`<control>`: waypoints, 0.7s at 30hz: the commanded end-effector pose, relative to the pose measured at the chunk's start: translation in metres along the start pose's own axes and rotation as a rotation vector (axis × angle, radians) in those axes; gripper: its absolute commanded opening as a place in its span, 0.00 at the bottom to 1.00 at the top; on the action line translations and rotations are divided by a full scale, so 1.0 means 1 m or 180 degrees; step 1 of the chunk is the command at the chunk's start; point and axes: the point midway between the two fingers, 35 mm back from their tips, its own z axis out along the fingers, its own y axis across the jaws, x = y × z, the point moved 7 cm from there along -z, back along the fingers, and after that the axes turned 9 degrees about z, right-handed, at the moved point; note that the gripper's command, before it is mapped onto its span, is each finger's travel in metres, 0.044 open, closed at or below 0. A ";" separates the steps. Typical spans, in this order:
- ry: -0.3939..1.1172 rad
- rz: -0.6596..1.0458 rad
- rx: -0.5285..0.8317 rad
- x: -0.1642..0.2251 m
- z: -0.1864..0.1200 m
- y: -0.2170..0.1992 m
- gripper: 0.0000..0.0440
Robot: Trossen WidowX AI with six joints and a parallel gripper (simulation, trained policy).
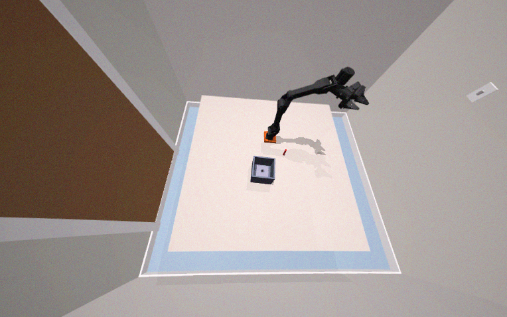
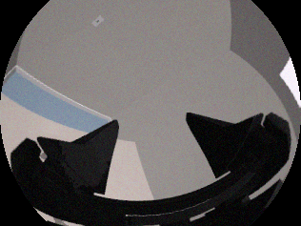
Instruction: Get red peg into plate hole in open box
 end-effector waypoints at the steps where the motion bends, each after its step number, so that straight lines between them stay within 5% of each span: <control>1: 0.0038 0.0060 -0.0033 0.004 0.002 0.001 0.96; 21: 0.1440 0.1861 -0.0166 0.135 0.050 0.019 1.00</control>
